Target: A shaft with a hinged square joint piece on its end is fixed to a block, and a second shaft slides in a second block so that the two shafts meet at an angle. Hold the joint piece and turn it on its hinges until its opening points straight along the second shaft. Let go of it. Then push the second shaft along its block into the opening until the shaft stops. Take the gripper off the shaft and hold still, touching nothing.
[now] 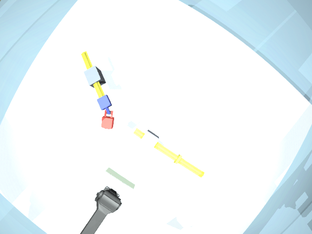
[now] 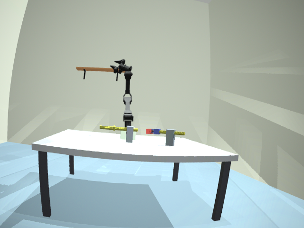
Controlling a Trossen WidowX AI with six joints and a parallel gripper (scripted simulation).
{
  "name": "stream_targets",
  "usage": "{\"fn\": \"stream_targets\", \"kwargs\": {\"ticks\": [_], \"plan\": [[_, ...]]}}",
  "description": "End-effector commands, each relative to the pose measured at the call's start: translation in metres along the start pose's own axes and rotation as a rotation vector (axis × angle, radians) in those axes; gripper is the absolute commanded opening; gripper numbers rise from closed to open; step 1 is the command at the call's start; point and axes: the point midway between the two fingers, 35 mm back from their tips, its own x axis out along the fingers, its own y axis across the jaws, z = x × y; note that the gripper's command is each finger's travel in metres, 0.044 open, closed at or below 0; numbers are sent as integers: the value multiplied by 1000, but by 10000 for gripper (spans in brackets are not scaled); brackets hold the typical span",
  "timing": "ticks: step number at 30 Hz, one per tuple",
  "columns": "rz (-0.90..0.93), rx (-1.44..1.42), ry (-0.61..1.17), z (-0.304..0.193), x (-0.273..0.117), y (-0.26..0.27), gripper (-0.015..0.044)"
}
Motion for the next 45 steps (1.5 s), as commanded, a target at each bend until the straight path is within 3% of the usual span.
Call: {"fn": "stream_targets", "kwargs": {"ticks": [1,13,25,45], "plan": [[0,0,0,0,0,0,426],[81,-139,113,-34,-2,-1,440],[111,-289,378,-120,-18,-36,440],[141,-575,951,-268,-121,-135,440]]}}
